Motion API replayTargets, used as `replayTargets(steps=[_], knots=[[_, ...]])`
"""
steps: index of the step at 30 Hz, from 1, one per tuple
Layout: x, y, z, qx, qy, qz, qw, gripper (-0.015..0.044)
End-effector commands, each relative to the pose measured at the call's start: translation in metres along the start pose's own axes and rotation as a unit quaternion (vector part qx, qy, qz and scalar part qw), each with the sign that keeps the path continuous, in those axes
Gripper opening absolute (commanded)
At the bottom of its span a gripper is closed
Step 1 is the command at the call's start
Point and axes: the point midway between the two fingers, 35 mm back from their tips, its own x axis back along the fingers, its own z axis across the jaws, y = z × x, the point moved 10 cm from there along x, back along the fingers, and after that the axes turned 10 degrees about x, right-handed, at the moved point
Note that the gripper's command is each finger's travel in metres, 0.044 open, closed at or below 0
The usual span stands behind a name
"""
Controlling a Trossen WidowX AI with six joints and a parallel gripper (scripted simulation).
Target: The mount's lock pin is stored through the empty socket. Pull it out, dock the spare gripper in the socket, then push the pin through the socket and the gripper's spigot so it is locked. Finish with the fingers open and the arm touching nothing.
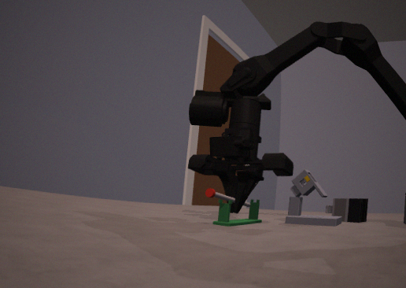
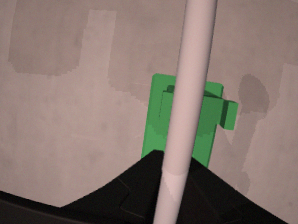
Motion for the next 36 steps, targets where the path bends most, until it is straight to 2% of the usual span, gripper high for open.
replayTargets(steps=[1, 13, 23, 36], knots=[[0.010, 0.001, -0.001, 0.000, -0.002, 0.000, 1.000, 0.0000], [0.025, 0.003, 0.003, -0.002, 0.011, 0.002, 1.000, 0.0000], [0.021, 0.001, 0.005, -0.002, 0.015, 0.003, 1.000, 0.0000], [0.036, -0.036, 0.003, -0.004, 0.015, 0.005, 1.000, 0.0000]])
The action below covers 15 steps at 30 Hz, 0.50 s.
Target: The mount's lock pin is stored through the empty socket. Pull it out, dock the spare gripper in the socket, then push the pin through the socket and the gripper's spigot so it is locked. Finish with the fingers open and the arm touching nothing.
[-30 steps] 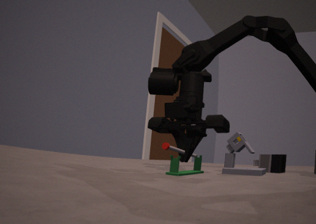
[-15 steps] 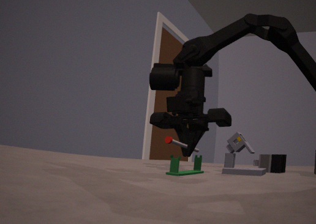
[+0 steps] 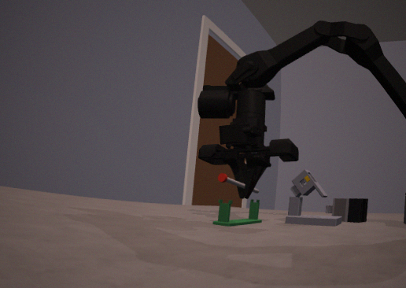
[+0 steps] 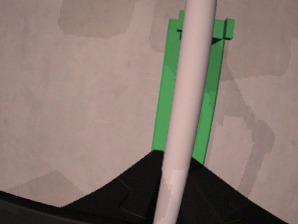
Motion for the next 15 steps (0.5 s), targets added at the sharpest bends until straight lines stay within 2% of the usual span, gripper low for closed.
replayTargets(steps=[1, 15], knots=[[0.008, -0.013, 0.000, 0.001, -0.002, 0.001, 1.000, 0.0000], [0.005, -0.028, 0.000, 0.000, -0.001, 0.001, 1.000, 0.0000]])
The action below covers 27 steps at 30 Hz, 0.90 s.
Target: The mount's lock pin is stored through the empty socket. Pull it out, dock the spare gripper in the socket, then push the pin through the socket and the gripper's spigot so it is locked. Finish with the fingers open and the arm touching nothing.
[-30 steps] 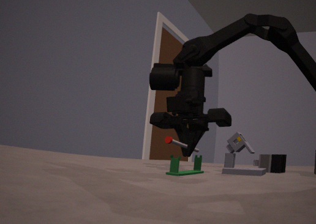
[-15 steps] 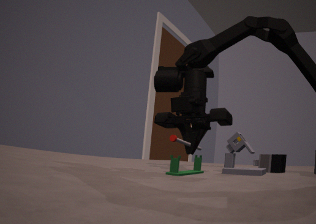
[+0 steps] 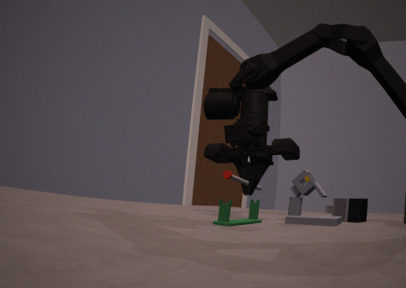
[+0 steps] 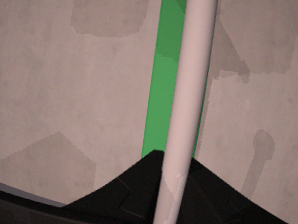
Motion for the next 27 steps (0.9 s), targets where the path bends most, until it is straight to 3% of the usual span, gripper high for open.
replayTargets(steps=[1, 27], knots=[[-0.006, -0.002, 0.000, 0.002, 0.001, 0.001, 1.000, 0.0000], [-0.038, -0.006, 0.001, 0.002, -0.004, 0.000, 1.000, 0.0000]])
